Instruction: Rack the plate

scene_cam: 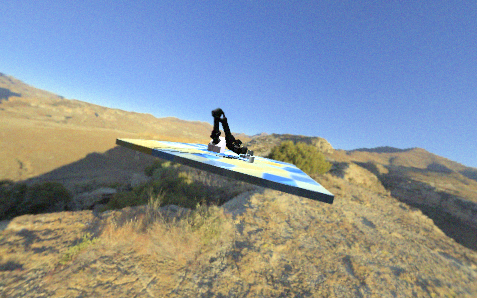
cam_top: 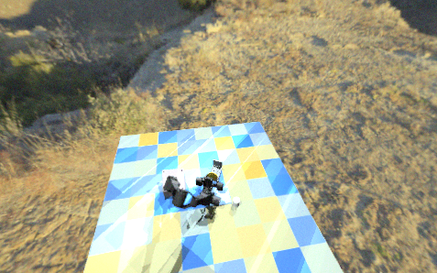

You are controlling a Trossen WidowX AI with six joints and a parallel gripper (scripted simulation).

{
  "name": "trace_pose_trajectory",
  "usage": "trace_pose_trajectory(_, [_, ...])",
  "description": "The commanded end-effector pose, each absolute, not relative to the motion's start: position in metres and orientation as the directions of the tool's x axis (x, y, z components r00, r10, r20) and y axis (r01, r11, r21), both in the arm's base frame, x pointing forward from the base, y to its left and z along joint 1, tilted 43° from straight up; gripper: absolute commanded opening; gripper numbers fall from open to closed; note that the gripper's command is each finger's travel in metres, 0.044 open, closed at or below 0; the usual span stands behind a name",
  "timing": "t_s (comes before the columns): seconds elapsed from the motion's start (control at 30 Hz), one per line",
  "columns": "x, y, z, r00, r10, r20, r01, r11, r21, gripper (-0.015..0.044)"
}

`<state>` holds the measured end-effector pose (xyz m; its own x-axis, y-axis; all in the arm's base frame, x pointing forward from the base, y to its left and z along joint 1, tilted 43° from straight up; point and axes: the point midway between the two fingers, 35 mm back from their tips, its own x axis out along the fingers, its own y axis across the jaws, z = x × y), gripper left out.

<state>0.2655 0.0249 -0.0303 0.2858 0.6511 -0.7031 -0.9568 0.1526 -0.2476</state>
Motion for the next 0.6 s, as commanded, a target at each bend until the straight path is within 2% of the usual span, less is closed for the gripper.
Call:
trace_pose_trajectory(0.0, [0.264,0.026,-0.029,0.29,0.658,-0.695,-0.955,0.148,-0.258,0.0])
trace_pose_trajectory(0.57, [0.274,0.045,-0.045,0.293,0.654,-0.697,-0.954,0.148,-0.263,0.0])
